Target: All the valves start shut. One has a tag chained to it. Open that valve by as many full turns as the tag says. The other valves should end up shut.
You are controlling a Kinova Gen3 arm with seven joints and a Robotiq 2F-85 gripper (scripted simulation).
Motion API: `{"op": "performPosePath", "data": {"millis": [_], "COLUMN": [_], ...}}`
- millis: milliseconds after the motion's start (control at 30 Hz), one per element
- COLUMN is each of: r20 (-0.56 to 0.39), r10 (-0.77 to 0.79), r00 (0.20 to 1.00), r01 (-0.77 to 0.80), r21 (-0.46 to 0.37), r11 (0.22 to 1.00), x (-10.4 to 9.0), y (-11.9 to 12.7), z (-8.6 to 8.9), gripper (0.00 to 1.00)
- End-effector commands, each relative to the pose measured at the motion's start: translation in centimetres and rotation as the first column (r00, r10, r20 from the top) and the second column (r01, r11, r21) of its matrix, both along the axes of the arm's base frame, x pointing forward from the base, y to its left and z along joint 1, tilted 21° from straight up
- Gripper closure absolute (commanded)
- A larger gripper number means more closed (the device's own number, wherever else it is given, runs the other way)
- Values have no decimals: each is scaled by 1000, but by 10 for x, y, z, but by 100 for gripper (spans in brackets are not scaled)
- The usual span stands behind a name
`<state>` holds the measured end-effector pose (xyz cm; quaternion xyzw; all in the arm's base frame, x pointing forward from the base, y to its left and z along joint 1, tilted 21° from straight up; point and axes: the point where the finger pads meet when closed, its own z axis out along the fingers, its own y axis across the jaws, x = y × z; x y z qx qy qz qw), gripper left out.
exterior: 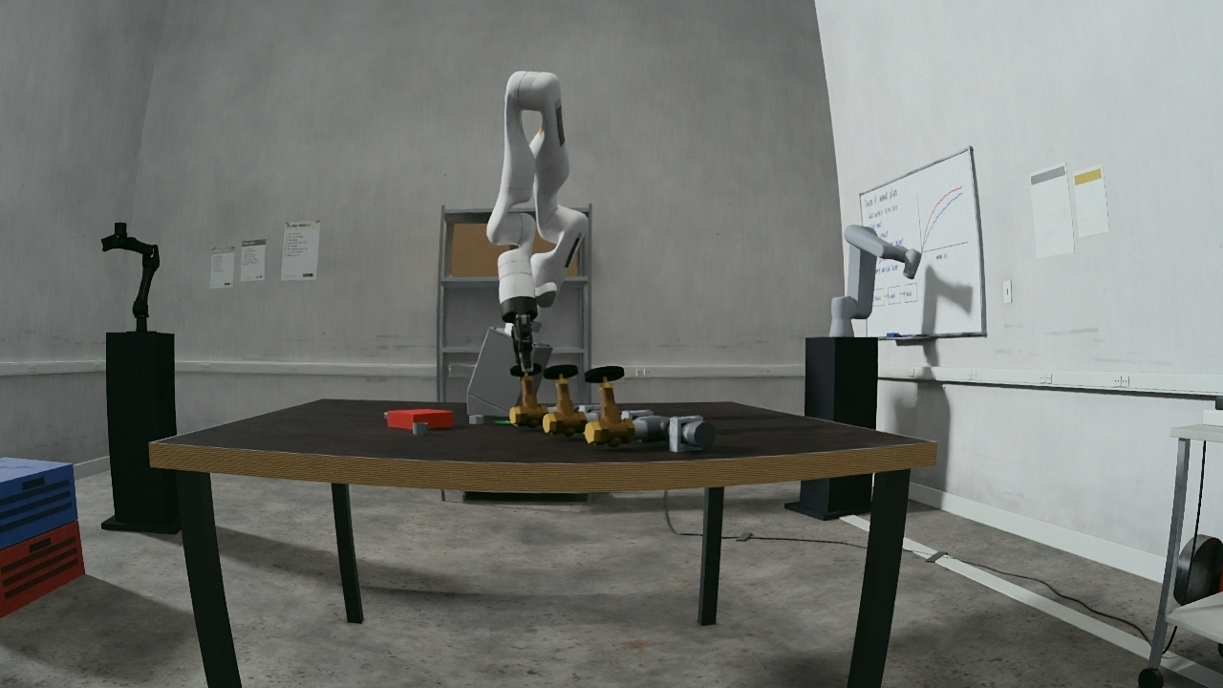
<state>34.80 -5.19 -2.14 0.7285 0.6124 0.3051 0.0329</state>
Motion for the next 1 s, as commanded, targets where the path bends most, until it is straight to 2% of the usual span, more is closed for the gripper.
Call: {"op": "performPosePath", "data": {"millis": [0,533,967], "r20": [1,6,38], "r10": [0,14,102], "r00": [1000,1000,994], "r01": [0,-14,-99], "r21": [-1,-9,-63], "r11": [1000,1000,993], "x": [0,0,0], "y": [0,0,0], "z": [0,0,0], "gripper": [32,32,32]}}
